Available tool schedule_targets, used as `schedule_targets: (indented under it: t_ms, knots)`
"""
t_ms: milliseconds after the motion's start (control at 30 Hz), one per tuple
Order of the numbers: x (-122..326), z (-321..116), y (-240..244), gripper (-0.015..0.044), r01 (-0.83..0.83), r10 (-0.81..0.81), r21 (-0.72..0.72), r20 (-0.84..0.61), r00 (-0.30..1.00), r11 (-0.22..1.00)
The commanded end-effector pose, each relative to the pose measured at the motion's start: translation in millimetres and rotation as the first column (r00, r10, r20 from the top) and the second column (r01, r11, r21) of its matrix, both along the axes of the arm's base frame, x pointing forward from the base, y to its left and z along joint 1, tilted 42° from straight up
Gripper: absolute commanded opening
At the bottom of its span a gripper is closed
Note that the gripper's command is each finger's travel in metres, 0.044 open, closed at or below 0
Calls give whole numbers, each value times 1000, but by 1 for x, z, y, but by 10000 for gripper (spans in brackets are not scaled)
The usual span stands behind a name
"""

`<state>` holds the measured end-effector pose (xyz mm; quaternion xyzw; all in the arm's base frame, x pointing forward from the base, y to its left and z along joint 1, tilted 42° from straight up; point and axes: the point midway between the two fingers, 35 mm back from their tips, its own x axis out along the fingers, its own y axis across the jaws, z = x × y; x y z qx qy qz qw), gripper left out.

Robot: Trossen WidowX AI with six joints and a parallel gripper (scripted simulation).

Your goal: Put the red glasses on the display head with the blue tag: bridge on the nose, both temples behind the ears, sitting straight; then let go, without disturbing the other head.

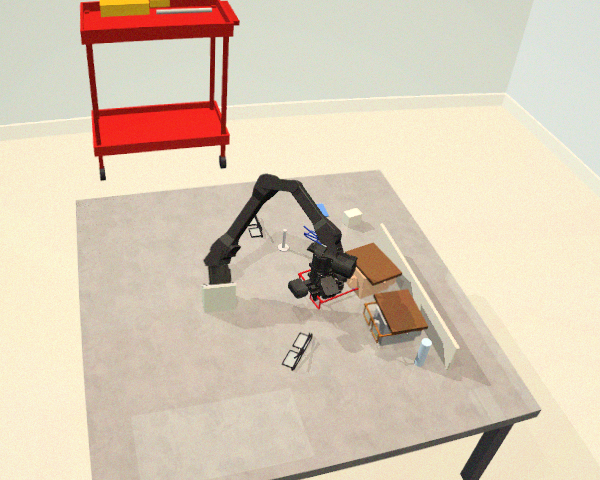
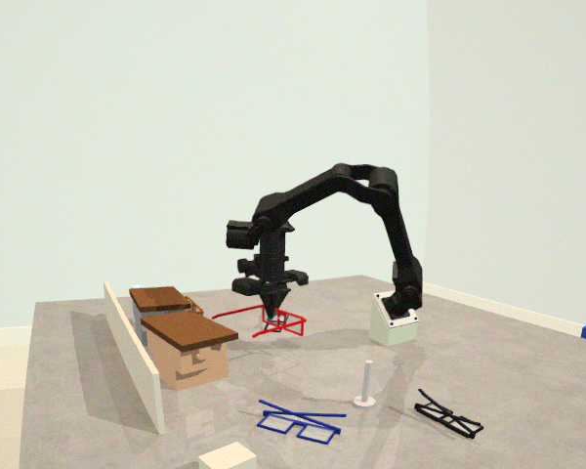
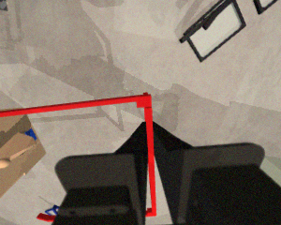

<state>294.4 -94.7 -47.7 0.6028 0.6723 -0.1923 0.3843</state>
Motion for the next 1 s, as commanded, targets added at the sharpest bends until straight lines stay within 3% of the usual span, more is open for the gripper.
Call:
schedule_targets:
  t_ms: [0, 967]
  knots:
    - [0, -1, 2, 0, 4, -4, 5, -3, 1000, 1000]
    - [35, 7, 10, 0, 10, -10, -1, 5, 1000, 1000]
